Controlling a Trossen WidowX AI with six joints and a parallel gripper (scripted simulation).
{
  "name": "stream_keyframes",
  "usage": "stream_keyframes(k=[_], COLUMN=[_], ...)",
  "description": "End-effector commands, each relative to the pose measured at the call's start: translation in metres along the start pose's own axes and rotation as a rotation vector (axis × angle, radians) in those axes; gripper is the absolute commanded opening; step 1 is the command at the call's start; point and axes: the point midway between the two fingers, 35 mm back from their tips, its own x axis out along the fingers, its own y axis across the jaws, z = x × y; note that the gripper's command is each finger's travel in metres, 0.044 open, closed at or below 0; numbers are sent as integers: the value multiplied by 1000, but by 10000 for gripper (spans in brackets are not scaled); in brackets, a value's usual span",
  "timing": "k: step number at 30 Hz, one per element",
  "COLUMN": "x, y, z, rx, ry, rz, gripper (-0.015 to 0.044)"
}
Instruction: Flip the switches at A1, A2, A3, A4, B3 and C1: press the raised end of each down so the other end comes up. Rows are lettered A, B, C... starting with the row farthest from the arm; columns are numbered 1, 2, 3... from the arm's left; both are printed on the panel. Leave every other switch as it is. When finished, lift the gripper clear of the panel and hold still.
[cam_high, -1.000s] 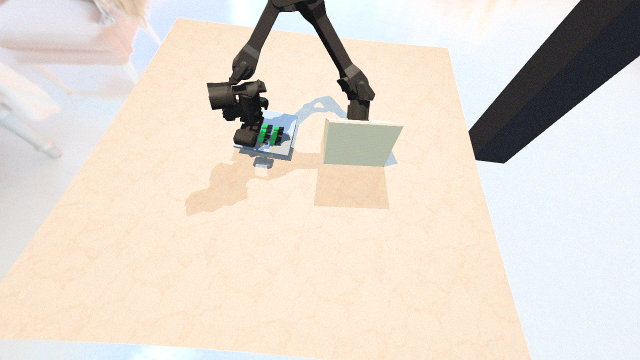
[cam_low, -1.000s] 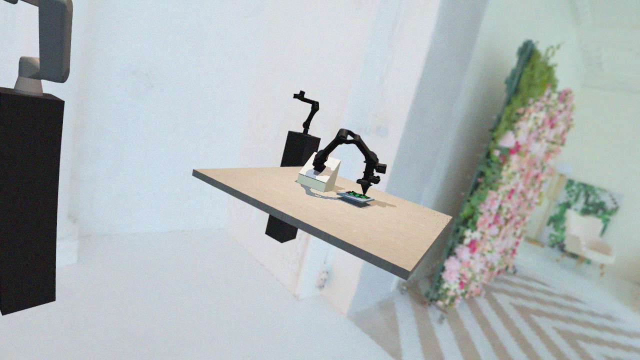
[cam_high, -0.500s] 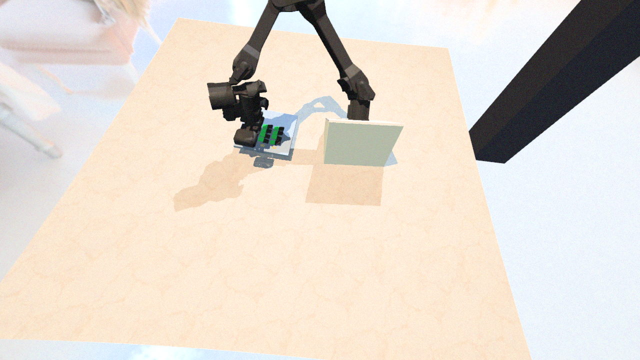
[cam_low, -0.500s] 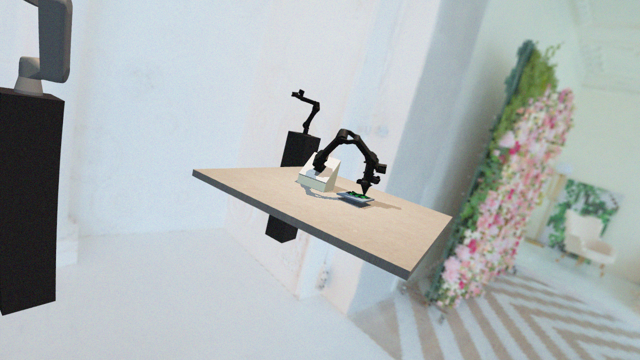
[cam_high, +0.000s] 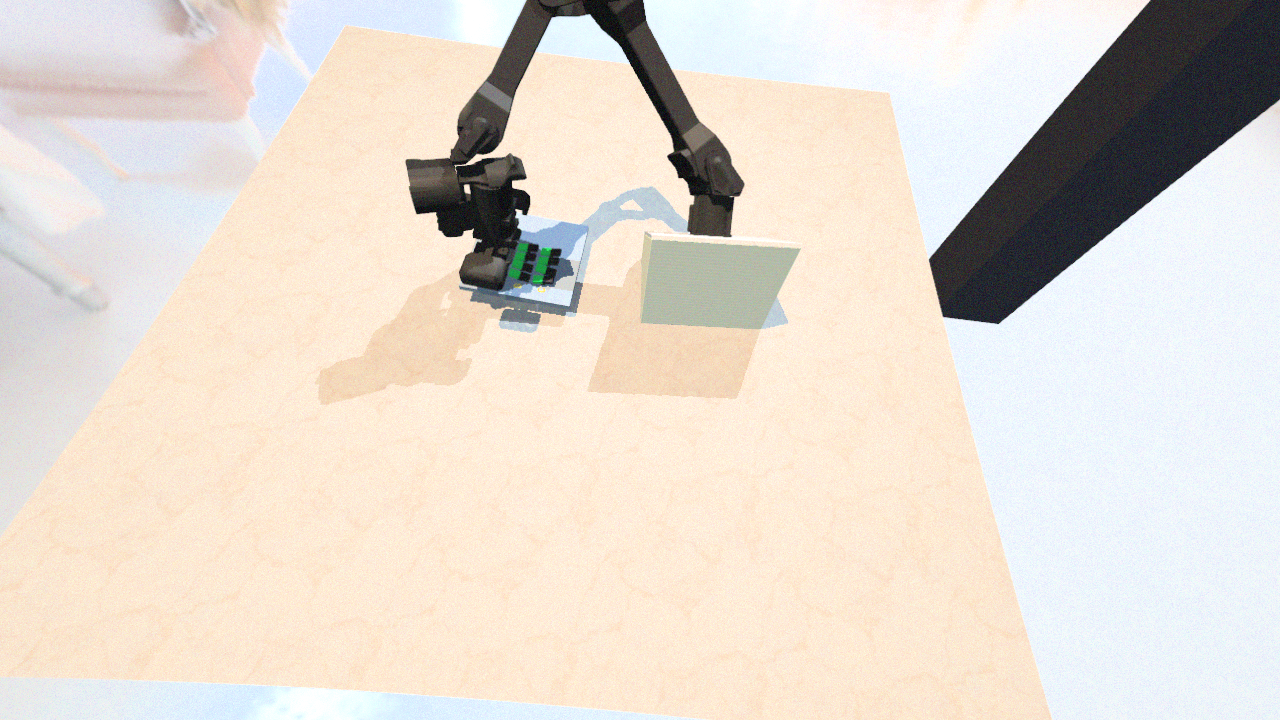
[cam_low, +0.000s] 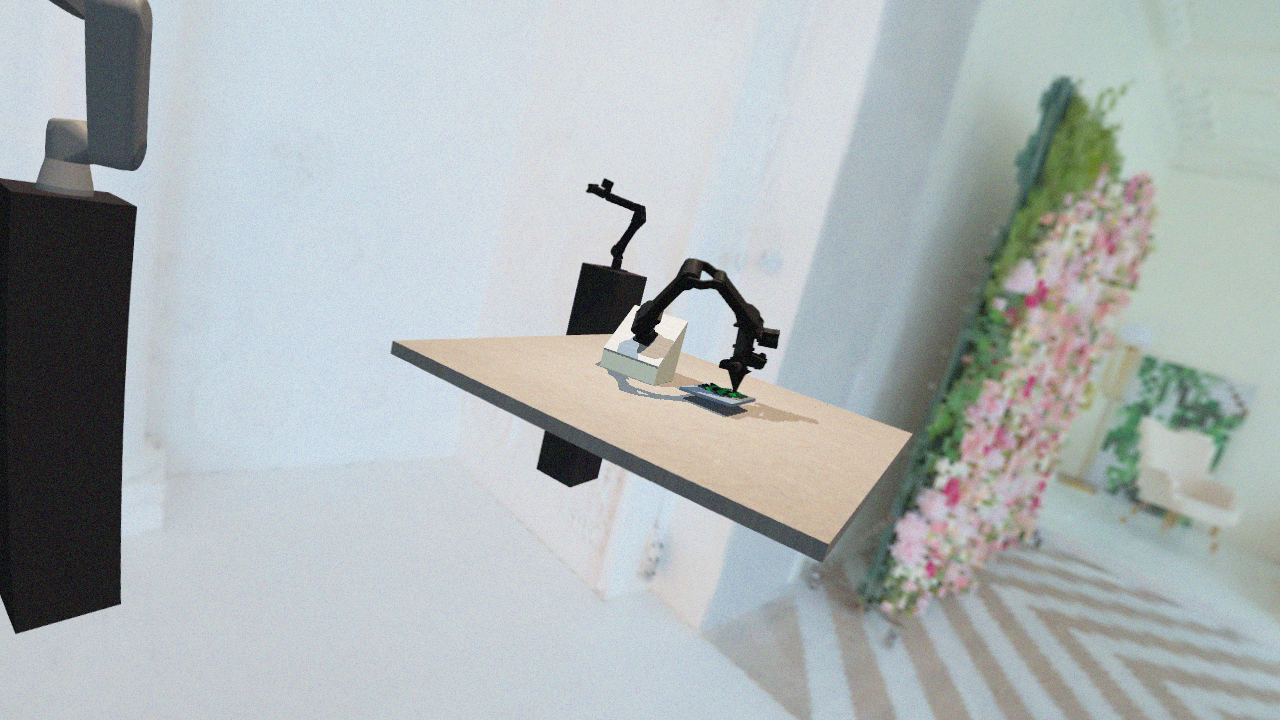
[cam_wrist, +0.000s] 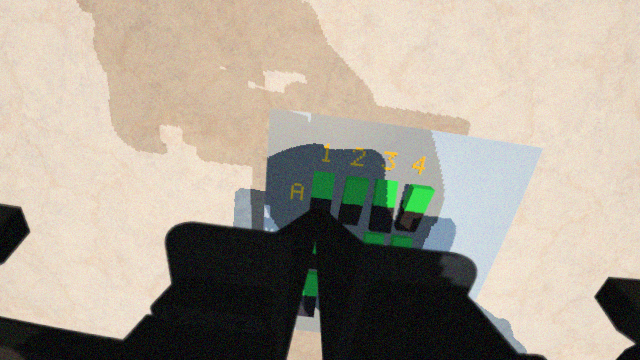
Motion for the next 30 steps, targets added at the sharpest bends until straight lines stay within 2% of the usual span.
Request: stream_keyframes(k=[1,26,28,30], x=[1,4,-7,-36], y=[-1,-1,1,1], z=[0,0,1,3], rx=[-3,-3,0,-2], ry=[-3,-3,4,15], rz=[-5,-5,1,2], gripper=[0,0,0,0])
